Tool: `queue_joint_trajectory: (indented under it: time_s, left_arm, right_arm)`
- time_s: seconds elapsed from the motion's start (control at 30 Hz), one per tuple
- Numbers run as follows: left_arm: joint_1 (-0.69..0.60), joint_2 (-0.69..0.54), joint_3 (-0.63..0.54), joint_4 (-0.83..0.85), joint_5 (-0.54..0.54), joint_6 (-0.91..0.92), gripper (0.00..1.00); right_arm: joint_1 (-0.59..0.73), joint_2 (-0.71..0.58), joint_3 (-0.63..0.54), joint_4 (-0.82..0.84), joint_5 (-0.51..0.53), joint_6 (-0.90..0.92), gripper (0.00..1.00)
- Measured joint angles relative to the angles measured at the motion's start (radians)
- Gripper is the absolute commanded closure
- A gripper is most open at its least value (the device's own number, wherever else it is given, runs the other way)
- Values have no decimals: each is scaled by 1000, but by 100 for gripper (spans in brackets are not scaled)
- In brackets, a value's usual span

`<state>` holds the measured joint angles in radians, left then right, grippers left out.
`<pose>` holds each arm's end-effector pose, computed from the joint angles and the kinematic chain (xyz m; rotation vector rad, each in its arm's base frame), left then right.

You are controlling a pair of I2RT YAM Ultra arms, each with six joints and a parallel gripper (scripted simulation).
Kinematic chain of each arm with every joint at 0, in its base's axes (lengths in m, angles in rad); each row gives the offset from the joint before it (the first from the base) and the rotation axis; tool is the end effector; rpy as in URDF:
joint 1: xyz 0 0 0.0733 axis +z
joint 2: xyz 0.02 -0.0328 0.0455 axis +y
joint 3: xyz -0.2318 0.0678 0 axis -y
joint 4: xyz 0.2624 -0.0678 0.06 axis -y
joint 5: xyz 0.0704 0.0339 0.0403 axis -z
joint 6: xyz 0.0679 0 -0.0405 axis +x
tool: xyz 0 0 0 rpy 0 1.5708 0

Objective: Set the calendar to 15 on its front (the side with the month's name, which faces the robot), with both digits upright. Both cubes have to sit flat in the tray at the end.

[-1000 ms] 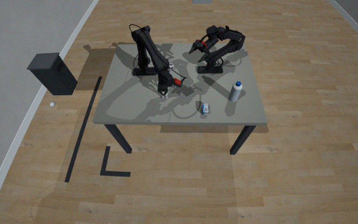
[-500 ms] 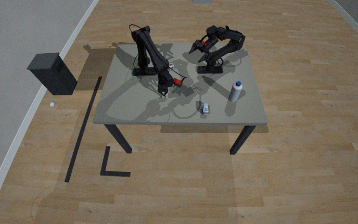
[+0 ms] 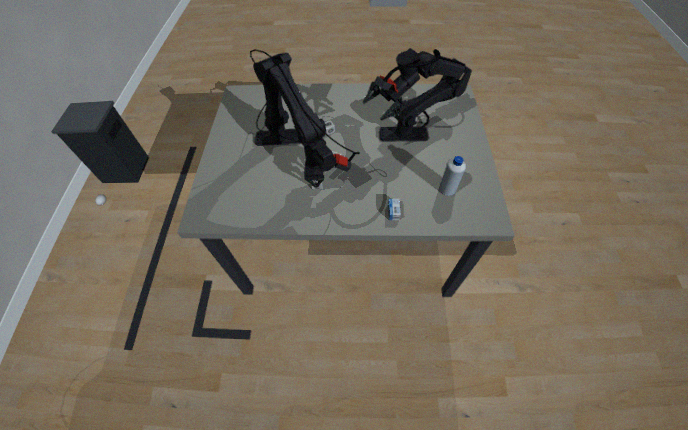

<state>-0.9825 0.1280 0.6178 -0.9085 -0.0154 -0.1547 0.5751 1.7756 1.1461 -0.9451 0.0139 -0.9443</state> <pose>0.0682 -0.0984 0.2684 0.8198 1.8920 -0.7078 0.2633 0.1708 0.1015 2.1593 -2.2731 0.0203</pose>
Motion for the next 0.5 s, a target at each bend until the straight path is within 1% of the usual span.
queue_joint_trajectory:
  time_s: [0.3, 0.33, 0.47, 0.5]
  left_arm:
    - [0, 0, 0, 0, 0, 0, 0]
    - [0, 0, 0, 0, 0, 0, 0]
    - [0, 0, 0, 0, 0, 0, 0]
    - [0, 0, 0, 0, 0, 0, 0]
  right_arm:
    - [0, 19, -28, 47, 0, 0, 36]
    - [0, 21, -30, 50, 0, 0, 44]
    - [0, 22, -31, 57, 0, 0, 44]
    - [0, 22, -31, 59, 0, 0, 49]
